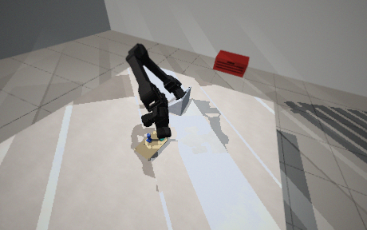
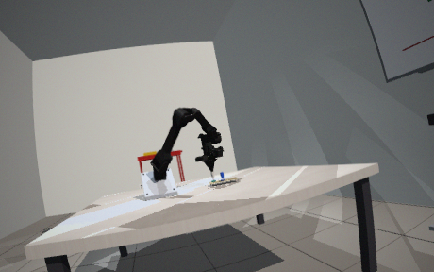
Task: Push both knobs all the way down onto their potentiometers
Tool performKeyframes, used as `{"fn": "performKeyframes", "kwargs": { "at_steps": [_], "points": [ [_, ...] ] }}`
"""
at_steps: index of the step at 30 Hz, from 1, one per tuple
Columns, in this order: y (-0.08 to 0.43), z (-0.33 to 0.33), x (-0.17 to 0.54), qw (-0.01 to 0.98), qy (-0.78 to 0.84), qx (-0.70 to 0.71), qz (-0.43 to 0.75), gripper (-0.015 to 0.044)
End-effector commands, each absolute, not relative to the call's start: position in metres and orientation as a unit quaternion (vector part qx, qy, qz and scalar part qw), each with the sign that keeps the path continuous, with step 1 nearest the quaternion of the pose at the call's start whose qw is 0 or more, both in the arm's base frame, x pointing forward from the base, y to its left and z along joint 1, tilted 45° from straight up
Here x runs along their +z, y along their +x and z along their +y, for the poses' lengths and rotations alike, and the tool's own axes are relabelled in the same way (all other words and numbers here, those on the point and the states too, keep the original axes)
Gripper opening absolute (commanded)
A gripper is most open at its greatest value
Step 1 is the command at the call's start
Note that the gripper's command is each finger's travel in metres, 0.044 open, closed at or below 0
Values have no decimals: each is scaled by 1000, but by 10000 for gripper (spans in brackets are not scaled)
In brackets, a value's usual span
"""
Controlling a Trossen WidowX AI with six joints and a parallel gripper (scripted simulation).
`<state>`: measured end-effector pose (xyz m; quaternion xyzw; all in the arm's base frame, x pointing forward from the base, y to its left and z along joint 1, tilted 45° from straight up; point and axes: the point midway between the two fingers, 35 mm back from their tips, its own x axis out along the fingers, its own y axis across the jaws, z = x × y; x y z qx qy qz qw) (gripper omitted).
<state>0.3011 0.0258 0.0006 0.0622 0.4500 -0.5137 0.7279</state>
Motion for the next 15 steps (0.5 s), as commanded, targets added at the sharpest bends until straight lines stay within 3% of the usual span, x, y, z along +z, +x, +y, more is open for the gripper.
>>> {"fn": "performKeyframes", "kwargs": {
  "at_steps": [1, 15],
  "points": [
    [302, 17, -5, 723, 63, -521, 449, 0],
    [302, 14, -8, 723, 62, -521, 449, 0]
  ]
}}
